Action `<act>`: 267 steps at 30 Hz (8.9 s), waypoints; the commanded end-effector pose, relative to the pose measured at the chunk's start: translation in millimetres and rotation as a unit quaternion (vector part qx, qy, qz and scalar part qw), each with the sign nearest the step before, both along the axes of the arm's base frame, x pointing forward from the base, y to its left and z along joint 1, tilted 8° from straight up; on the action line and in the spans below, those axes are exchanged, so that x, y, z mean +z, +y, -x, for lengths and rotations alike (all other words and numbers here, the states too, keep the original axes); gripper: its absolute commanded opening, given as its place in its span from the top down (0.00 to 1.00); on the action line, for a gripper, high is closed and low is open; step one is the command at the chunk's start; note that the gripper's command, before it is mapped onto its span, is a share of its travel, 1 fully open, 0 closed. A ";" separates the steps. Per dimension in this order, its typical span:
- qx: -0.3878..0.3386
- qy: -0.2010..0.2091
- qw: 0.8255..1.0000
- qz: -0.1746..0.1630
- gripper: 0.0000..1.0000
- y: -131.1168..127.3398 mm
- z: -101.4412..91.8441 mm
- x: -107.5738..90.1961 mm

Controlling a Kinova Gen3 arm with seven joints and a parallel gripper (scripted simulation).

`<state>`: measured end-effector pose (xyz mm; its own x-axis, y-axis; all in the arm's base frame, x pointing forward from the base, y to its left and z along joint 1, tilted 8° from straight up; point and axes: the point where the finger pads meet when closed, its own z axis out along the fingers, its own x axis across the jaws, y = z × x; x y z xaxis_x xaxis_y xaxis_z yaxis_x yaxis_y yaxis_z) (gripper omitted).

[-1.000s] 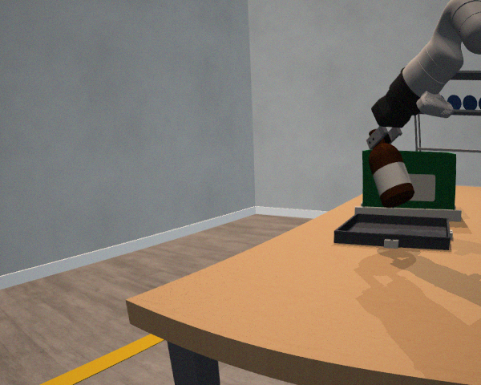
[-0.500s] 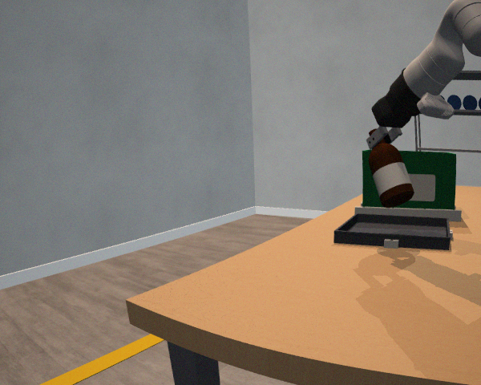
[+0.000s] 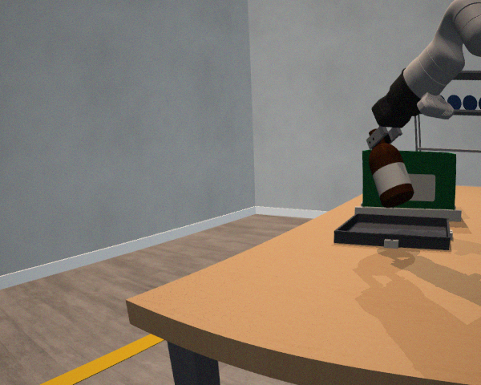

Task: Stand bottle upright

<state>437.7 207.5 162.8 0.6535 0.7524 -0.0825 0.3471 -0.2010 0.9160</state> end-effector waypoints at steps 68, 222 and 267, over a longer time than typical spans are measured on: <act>0.004 -0.072 0.996 0.050 1.00 0.6 1.3 0.0; 0.008 -0.072 0.996 0.049 1.00 -28.2 0.0 -16.4; 0.011 -0.072 0.996 0.047 1.00 -30.1 -2.8 -54.5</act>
<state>438.2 175.6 111.7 0.6476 0.7584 -0.0737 0.2207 -0.0941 0.9708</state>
